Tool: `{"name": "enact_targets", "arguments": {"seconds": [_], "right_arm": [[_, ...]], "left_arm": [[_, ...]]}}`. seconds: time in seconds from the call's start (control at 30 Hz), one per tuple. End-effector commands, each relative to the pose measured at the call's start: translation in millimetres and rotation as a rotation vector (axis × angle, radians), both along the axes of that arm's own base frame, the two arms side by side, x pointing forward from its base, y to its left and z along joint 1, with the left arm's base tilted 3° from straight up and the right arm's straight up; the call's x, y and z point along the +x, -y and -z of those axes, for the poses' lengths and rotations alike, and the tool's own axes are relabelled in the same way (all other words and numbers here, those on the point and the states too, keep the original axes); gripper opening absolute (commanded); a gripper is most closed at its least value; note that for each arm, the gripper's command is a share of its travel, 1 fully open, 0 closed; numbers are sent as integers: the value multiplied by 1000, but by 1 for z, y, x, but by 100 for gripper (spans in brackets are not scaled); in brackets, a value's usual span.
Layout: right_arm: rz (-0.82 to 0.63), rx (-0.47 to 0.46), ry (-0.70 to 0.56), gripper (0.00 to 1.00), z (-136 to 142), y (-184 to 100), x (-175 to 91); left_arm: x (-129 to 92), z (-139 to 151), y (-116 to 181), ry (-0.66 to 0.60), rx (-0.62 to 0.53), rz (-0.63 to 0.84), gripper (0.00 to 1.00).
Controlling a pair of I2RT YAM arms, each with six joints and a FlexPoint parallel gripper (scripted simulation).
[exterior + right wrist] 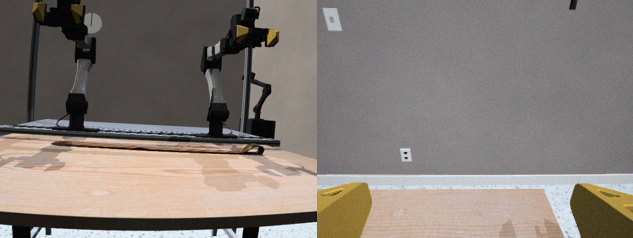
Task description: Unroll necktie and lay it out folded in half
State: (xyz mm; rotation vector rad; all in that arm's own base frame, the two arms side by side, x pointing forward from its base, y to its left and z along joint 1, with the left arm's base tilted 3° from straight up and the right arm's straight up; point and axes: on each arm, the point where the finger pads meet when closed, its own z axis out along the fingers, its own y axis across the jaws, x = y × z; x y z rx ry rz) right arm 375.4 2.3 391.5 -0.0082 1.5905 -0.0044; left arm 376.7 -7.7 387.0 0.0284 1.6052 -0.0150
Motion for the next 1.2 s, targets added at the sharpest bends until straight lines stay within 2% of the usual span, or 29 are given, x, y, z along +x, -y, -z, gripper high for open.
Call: {"name": "enact_targets", "arguments": {"seconds": [0.0,0.33,0.6,1.17], "right_arm": [[-2,9,8,100,-6,1,2],[-2,9,8,100,-6,1,2],[-2,9,8,100,-6,1,2],[-2,9,8,100,-6,1,2]], "left_arm": [[1,-9,-7,18,-7,-24,100],[1,-9,-7,18,-7,-24,100],[0,-5,-7,8,-8,-25,94],[-11,37,-11,-96,-16,-37,78]]}}
